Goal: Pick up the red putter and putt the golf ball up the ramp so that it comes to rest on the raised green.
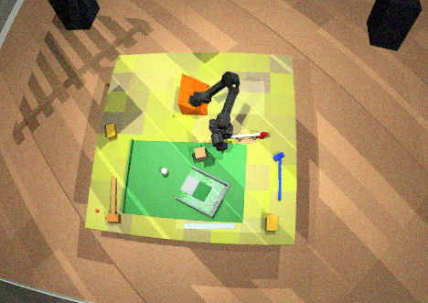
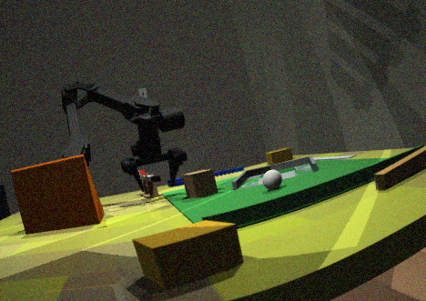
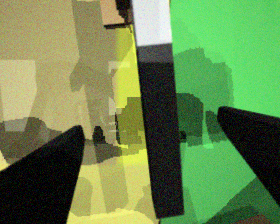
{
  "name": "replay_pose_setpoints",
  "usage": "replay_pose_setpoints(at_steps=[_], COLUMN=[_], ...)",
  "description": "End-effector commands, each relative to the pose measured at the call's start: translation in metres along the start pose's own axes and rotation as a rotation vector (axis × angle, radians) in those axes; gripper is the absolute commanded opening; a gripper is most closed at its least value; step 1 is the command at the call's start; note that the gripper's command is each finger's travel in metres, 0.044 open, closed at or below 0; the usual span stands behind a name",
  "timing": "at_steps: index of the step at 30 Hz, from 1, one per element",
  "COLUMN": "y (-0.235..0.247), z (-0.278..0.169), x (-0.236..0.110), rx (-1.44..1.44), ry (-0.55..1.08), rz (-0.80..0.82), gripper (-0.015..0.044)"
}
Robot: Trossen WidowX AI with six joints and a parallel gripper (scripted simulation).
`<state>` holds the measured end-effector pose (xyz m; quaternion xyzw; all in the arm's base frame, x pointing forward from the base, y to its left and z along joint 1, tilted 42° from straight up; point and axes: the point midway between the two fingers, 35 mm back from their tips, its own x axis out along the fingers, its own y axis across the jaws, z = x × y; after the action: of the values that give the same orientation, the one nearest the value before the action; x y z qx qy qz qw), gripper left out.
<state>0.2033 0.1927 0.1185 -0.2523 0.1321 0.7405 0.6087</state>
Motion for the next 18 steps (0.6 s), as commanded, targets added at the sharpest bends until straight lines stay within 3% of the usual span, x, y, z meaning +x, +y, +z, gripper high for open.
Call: replay_pose_setpoints(at_steps=[1,18], y=[0.0003,0.0002], z=[-0.002,-0.0003], x=[0.0042,0.001], rx=[0.005,0.0], ry=[0.003,0.0], rz=[-0.001,0.0], gripper=[0.044,0.0])
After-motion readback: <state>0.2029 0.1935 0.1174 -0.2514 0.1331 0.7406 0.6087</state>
